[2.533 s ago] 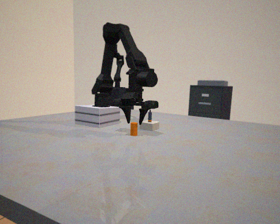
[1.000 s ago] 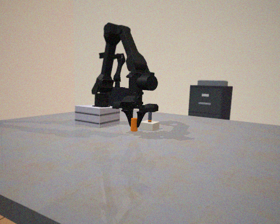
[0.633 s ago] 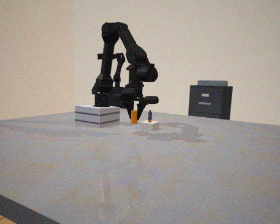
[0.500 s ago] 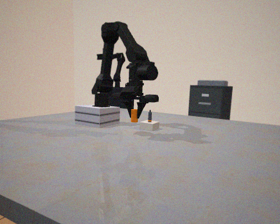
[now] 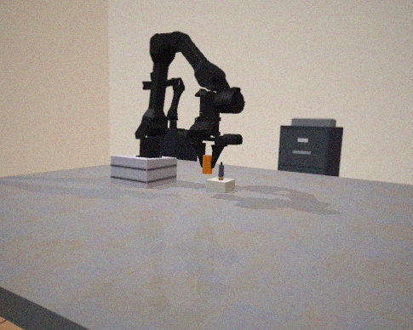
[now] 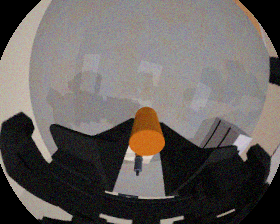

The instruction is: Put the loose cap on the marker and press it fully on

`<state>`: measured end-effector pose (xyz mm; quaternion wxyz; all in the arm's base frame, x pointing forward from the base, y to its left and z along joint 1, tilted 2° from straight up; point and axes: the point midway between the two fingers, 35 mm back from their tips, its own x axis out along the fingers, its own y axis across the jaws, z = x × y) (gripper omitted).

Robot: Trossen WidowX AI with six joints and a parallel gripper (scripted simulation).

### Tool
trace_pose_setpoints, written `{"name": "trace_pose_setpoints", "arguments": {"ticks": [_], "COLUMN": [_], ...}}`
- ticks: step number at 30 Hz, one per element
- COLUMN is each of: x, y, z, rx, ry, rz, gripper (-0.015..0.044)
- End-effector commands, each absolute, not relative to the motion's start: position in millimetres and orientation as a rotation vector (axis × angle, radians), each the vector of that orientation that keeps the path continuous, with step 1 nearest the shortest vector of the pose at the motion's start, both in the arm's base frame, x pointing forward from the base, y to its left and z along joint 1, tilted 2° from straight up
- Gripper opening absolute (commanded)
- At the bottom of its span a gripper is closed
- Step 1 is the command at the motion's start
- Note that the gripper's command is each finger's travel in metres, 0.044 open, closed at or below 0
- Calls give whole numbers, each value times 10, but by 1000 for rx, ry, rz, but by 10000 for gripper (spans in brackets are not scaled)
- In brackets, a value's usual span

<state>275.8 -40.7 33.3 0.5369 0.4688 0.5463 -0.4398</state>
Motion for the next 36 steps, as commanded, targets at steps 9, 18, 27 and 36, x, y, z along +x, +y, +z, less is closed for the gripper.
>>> {"name": "trace_pose_setpoints", "arguments": {"ticks": [9, 18, 27, 36], "x": [2741, 2690, 2613, 2509], "y": [-17, 249, 504, 741], "z": [483, 580, 679, 775], "rx": [1119, 1121, 1124, 1127], "ry": [1297, 1300, 1301, 1303], "rz": [-1044, -1043, -1044, -1045], "gripper": [0, 0, 0, 0]}}
